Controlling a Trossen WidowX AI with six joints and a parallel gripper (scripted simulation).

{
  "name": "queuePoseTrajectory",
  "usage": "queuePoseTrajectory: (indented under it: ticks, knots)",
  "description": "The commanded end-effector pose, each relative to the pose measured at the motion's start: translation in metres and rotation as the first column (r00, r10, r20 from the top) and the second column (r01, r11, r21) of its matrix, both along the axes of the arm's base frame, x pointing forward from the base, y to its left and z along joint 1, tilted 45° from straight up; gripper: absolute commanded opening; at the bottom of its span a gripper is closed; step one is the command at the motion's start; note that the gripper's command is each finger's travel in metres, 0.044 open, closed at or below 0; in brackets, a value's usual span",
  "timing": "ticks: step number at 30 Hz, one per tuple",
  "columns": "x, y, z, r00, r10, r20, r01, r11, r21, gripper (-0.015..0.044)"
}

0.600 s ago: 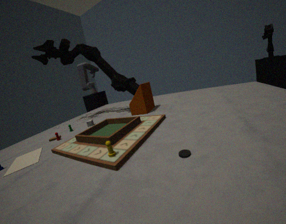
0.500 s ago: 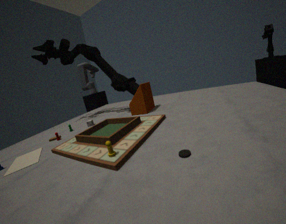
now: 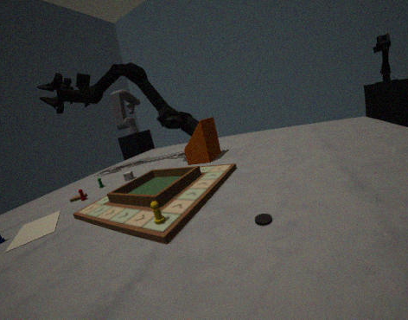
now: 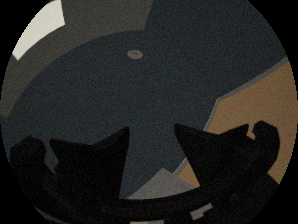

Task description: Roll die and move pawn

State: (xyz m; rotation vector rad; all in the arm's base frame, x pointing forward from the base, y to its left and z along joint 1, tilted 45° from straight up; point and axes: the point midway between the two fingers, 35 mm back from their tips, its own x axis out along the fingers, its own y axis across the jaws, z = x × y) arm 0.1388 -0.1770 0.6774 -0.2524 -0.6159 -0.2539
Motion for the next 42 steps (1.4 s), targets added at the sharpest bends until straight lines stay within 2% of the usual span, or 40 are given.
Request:
queuePoseTrajectory:
  ticks: [1,7,14,19,25,29,32,34,37,39,42]
  knots:
    - [0.012,-0.022,-0.015,0.999,-0.034,0.041,0.030,0.995,0.093,0.0275]
    - [0.040,-0.070,-0.066,0.984,-0.180,-0.006,0.175,0.945,0.277,0.0275]
    - [0.079,-0.103,-0.166,0.898,-0.329,-0.292,0.425,0.820,0.383,0.0275]
    - [0.099,-0.103,-0.251,0.734,-0.357,-0.577,0.600,0.740,0.305,0.0275]
    - [0.102,-0.076,-0.354,0.383,-0.325,-0.865,0.697,0.716,0.039,0.0275]
    - [0.087,-0.050,-0.416,0.073,-0.309,-0.948,0.635,0.748,-0.195,0.0275]
    - [0.068,-0.028,-0.454,-0.170,-0.322,-0.931,0.505,0.783,-0.363,0.0275]
    - [0.050,-0.013,-0.478,-0.343,-0.354,-0.870,0.360,0.806,-0.470,0.0275]
    - [0.020,0.006,-0.506,-0.563,-0.440,-0.700,0.076,0.816,-0.574,0.0275]
    - [0.006,0.013,-0.514,-0.629,-0.488,-0.604,-0.059,0.806,-0.590,0.0275]
    - [0.004,0.014,-0.515,-0.637,-0.495,-0.591,-0.076,0.804,-0.590,0.0275]
